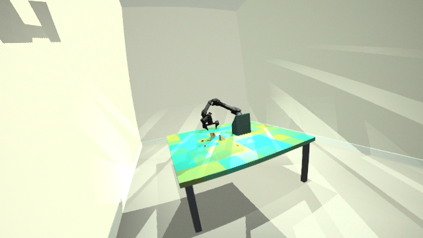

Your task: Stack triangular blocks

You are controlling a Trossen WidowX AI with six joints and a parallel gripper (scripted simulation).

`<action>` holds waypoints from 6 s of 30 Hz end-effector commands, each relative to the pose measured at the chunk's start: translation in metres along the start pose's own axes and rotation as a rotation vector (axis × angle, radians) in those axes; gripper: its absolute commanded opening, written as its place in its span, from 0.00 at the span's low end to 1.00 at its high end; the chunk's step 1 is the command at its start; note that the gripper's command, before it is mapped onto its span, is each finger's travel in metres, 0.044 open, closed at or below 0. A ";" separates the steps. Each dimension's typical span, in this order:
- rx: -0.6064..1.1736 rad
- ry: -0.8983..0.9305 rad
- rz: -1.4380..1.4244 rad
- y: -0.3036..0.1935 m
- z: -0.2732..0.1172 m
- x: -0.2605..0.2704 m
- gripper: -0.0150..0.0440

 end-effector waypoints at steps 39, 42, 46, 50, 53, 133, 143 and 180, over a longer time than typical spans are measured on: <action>-0.010 0.026 0.184 -0.003 0.040 0.011 1.00; -0.010 0.026 0.184 -0.003 0.045 0.011 1.00; -0.011 0.026 0.184 -0.003 0.052 0.011 1.00; -0.012 0.027 0.184 -0.002 0.059 0.011 1.00; -0.014 0.027 0.184 -0.002 0.063 0.011 1.00; 0.762 0.264 0.167 0.069 0.094 -0.018 0.25; 1.009 0.339 0.156 0.087 0.106 -0.025 0.25; 1.165 0.375 0.141 0.094 0.117 -0.030 1.00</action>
Point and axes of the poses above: the point midway between the two fingers, 35 mm back from their tips, its own z axis out along the fingers, its own x axis across the jaws, y = z × x, the point moved 2 cm from there along -z, back along the fingers, and after that the axes turned 12 degrees about -z, right-handed, at the moved point
